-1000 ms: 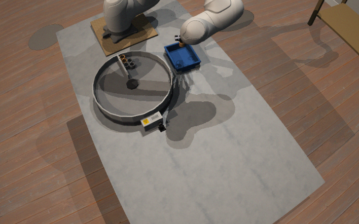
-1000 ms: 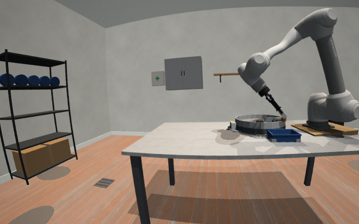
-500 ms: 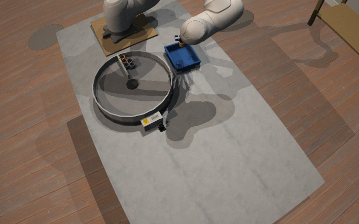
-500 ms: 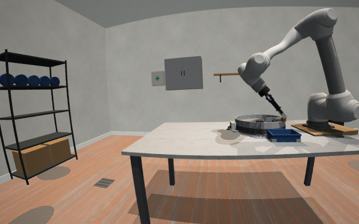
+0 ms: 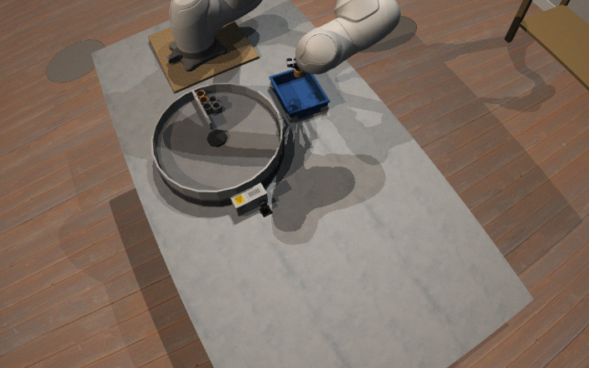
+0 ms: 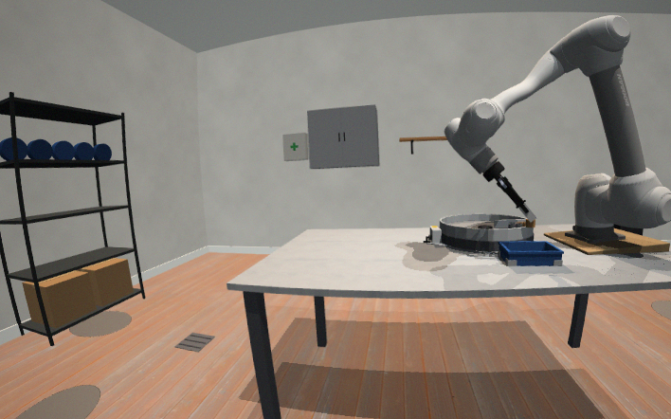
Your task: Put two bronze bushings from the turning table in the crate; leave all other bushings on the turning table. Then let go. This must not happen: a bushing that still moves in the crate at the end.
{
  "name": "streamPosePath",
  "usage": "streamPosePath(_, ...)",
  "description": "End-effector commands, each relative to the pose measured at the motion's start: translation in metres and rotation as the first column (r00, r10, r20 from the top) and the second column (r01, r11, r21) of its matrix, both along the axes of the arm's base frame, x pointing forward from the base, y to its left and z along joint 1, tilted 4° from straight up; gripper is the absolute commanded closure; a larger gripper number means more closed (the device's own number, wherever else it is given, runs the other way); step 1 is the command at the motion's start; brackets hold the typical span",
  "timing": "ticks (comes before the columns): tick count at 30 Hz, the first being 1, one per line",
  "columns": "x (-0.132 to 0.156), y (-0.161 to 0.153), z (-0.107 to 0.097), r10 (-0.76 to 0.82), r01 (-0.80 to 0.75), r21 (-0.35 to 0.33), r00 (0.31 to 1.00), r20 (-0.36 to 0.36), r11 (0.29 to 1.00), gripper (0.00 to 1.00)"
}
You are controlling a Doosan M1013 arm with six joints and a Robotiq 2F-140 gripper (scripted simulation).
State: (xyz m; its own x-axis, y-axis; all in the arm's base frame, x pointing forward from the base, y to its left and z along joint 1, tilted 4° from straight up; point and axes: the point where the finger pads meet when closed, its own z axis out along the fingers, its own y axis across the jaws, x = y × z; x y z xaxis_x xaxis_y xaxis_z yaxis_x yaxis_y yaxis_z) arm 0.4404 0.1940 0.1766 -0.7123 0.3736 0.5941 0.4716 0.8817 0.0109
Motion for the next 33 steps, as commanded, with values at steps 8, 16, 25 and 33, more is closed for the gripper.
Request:
streamPosePath(8,0.002,0.0,-0.039,0.0,0.0,0.0,1.0,0.0,1.0,1.0)
streamPosePath(16,0.004,-0.001,-0.063,0.0,0.0,0.0,1.0,0.0,1.0,1.0)
streamPosePath(25,0.004,-0.001,-0.065,0.0,0.0,0.0,1.0,0.0,1.0,1.0)
streamPosePath(33,0.004,-0.001,-0.065,0.0,0.0,0.0,1.0,0.0,1.0,1.0)
